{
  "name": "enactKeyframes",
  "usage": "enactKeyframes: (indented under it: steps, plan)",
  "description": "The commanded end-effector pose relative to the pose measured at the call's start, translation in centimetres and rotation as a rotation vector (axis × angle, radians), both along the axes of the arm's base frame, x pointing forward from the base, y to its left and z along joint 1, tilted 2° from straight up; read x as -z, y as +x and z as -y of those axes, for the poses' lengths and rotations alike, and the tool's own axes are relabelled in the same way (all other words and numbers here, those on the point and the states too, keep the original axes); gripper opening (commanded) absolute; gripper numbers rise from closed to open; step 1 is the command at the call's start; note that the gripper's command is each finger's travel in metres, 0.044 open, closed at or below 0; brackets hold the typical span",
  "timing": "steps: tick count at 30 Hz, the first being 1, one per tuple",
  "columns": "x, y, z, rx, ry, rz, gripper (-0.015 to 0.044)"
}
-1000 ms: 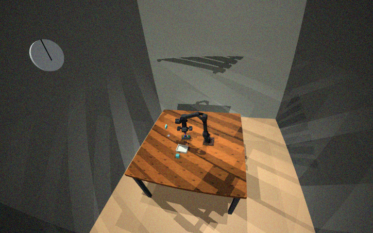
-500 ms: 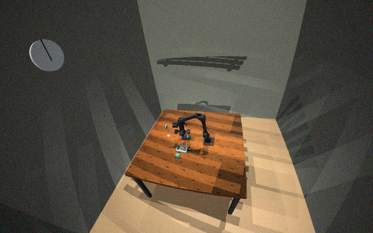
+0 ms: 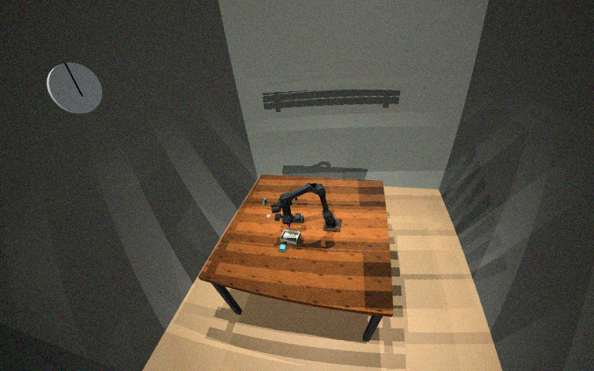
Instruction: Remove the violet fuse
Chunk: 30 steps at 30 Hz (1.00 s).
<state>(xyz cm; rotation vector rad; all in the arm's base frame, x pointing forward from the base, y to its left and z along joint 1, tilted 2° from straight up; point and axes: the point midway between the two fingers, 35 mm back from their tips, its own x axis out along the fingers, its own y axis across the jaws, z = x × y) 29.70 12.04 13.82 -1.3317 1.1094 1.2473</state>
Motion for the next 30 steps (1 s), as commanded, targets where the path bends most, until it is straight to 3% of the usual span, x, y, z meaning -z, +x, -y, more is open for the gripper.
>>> enactKeyframes:
  steps: [1,7,30]
  plan:
    - [0.0,-0.3,-1.9,0.002,-0.002,0.000,0.0000]
    - [0.1,-1.0,-4.9,0.002,0.001,0.000,0.0000]
    - [3.3,-0.8,-5.0,0.002,0.001,0.000,0.0000]
